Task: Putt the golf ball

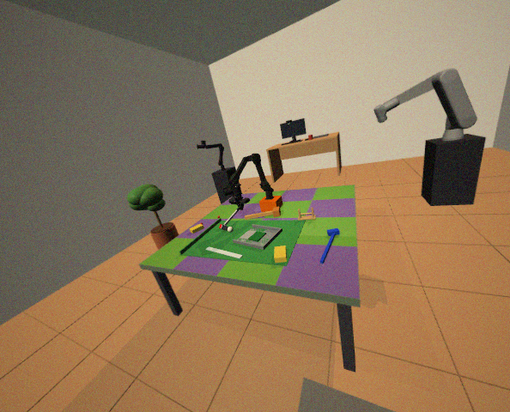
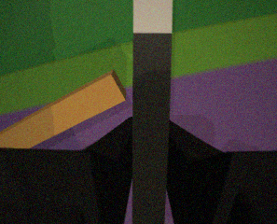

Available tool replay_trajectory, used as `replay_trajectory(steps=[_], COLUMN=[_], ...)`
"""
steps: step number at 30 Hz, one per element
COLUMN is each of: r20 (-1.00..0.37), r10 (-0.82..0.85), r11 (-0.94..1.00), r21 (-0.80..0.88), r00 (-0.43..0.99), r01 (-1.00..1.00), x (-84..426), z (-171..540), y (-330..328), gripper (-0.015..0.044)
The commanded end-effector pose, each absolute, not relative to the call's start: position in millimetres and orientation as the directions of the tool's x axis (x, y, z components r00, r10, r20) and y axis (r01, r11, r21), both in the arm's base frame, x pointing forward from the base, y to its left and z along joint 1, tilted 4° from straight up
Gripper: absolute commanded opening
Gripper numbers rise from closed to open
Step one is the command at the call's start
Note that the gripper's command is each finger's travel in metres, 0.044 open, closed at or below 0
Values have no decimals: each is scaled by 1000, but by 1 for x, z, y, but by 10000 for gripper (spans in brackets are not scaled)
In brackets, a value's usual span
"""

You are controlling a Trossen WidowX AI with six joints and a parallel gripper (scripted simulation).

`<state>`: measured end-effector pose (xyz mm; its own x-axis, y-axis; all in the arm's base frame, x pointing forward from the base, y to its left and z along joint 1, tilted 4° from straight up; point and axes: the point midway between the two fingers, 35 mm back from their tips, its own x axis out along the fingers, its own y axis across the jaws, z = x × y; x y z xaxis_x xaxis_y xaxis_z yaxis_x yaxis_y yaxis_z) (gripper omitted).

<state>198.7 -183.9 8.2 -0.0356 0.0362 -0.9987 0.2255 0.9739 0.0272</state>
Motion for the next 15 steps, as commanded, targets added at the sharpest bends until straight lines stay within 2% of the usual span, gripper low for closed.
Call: replay_trajectory(steps=[1,15], r20=[-999,-999], r10=[34,30], r11=[974,973], r21=[25,22], r00=[-33,-34], r01=[225,228], x=[199,192], z=[9,5], y=[-185,-214], gripper=[0,0])
